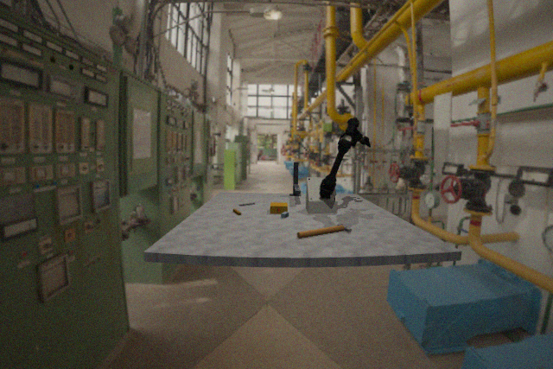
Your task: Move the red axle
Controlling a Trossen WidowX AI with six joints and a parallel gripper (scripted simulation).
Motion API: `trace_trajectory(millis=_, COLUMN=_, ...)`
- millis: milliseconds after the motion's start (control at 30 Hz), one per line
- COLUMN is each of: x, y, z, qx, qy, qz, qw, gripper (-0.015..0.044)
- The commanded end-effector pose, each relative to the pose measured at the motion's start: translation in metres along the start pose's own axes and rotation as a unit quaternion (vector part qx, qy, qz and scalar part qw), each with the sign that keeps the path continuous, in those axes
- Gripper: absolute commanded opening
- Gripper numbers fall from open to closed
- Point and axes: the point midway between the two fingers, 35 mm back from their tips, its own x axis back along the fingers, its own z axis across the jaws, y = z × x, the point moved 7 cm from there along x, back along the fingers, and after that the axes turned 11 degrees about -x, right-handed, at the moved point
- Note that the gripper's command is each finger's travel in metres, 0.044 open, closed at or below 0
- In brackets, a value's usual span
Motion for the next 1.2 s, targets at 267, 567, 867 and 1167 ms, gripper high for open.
trace_trajectory(millis=267, x=0.013, y=-0.003, z=-0.006, qx=0.0, qy=-0.01, qz=-0.003, qw=1.0, gripper=0.044)
trace_trajectory(millis=567, x=0.109, y=0.063, z=-0.028, qx=0.003, qy=-0.135, qz=-0.062, qw=0.989, gripper=0.044)
trace_trajectory(millis=867, x=0.21, y=0.151, z=-0.017, qx=0.043, qy=-0.243, qz=-0.153, qw=0.957, gripper=0.044)
trace_trajectory(millis=1167, x=0.289, y=0.239, z=0.031, qx=0.102, qy=-0.305, qz=-0.237, qw=0.917, gripper=0.044)
